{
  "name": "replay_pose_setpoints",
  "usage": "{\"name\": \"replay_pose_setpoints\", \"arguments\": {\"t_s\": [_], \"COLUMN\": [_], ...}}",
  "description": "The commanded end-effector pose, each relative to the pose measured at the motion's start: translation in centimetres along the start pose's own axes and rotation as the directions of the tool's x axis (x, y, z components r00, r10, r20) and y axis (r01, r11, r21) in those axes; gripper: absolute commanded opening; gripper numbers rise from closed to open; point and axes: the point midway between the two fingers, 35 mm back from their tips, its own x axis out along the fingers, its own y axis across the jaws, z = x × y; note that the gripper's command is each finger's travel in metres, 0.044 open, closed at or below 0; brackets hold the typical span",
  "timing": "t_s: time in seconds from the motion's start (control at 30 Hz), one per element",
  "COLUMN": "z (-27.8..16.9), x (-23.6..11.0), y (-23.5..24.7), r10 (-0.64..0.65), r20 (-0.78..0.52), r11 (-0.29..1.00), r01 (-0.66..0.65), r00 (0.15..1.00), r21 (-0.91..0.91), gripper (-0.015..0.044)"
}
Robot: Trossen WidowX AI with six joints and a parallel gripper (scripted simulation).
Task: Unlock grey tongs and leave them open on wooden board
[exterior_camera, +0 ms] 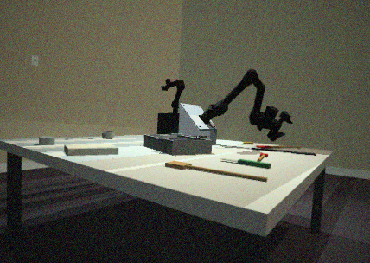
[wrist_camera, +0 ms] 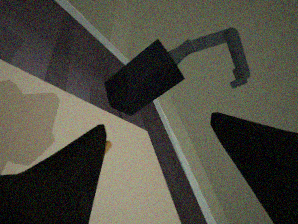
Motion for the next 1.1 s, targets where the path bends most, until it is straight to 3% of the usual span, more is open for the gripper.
{"name": "replay_pose_setpoints", "arguments": {"t_s": [0.0,0.17,0.5,0.8,1.07], "z": [-0.1,-2.3,-9.8,-11.1,-19.0], "x": [0.0,-0.3,-2.4,-2.9,-9.1], "y": [-0.1,-1.1,-2.2,-5.7,-9.4], "r10": [-0.001,-0.016,0.046,-0.01,-0.044], "r20": [-0.003,-0.066,-0.229,-0.258,-0.507], "r11": [1.0,1.0,0.965,0.987,0.997], "r01": [0.001,0.017,0.016,0.051,0.07], "r00": [1.0,0.998,0.972,0.966,0.861], "r21": [0.0,0.019,0.261,0.152,0.034], "gripper": [0.0374,0.026,0.026,0.026,0.026]}}
